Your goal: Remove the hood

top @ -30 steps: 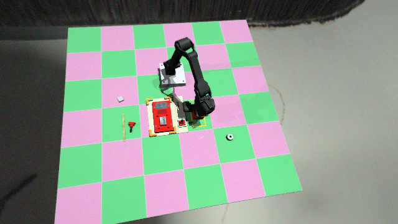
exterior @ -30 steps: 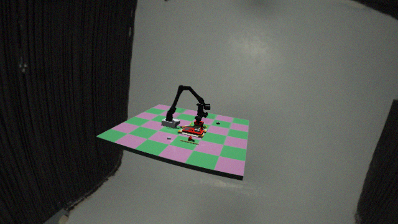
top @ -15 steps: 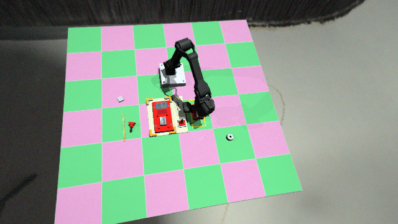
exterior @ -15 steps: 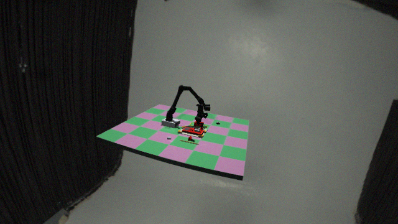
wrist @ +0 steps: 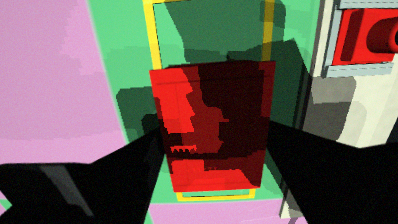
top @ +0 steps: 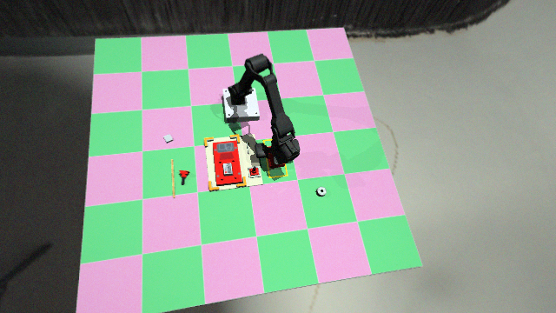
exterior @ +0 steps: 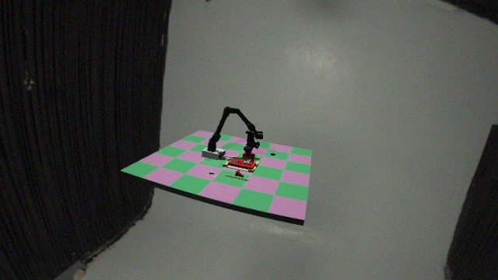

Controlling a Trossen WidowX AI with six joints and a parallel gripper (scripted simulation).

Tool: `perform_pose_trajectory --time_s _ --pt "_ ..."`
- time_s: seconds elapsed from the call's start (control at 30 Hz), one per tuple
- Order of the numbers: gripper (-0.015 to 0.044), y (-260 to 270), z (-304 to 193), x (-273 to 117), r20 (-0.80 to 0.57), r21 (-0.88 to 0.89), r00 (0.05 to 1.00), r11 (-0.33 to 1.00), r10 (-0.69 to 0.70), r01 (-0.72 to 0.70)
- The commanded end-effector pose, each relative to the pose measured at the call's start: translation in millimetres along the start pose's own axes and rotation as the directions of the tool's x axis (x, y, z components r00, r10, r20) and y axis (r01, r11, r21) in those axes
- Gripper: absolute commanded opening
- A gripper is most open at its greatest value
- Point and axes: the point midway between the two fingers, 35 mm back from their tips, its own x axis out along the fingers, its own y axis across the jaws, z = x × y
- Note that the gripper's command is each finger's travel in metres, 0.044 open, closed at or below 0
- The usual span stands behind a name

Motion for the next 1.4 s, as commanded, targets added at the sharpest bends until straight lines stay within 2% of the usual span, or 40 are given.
perform_pose_trajectory --time_s 0.0,0.07,0.63,0.73,0.93,1.37 --pt "0.0 -1 -1 3 -0.004 0.003 1.0 1.0 -0.005 0.005" --pt "0.0 -1 -1 3 -0.004 0.003 1.0 1.0 -0.005 0.005" --pt "0.044 0 0 1 -0.002 0.0 1.0 1.0 -0.001 0.001" --pt "0.044 0 1 -12 -0.003 0.0 1.0 1.0 -0.002 0.002" --pt "0.044 1 1 -69 -0.009 0.0 1.0 1.0 -0.006 0.006" --pt "0.044 0 1 -71 -0.009 0.0 1.0 1.0 -0.006 0.006"
